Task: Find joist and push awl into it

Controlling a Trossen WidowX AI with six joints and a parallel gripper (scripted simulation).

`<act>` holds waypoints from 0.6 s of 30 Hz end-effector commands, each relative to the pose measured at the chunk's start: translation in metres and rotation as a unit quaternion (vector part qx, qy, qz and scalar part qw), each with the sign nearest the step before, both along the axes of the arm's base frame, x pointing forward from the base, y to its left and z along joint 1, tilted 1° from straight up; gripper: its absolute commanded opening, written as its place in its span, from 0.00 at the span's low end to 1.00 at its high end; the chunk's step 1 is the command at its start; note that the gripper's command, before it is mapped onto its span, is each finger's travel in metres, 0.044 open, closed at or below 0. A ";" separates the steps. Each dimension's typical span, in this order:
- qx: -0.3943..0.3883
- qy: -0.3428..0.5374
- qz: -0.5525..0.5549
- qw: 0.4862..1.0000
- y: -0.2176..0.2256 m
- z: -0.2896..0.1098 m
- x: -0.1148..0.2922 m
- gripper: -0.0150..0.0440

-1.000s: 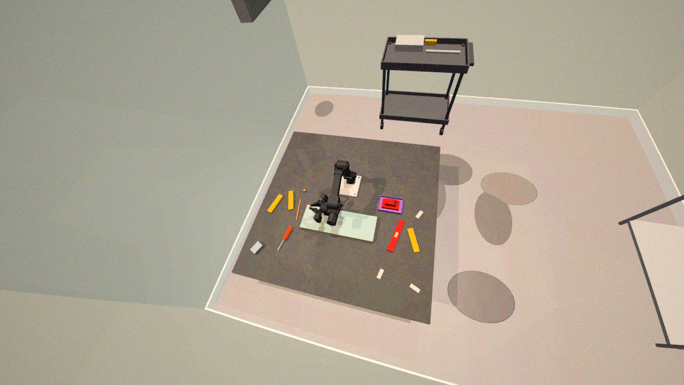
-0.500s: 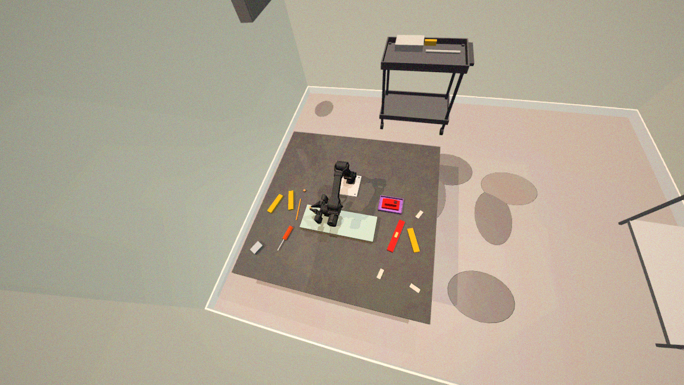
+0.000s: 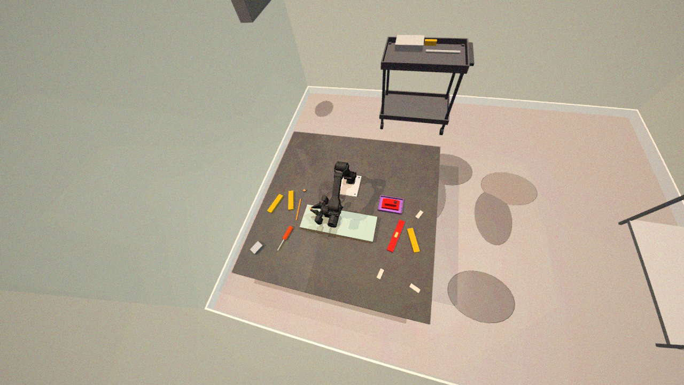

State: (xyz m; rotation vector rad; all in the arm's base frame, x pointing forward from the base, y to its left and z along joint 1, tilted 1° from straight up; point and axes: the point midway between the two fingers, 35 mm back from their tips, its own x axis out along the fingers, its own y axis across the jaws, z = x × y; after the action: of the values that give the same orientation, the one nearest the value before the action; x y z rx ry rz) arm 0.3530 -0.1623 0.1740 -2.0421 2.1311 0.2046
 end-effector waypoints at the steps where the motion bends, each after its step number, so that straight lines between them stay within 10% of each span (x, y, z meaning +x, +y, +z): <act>1: -0.005 0.003 -0.001 1.000 0.000 -0.005 0.000 0.25; 18: -0.005 0.003 -0.001 1.000 0.000 -0.026 0.001 0.25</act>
State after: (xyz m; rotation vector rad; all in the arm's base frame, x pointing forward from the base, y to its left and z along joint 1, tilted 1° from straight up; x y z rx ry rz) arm 0.3534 -0.1623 0.1550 -2.0406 2.1285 0.1993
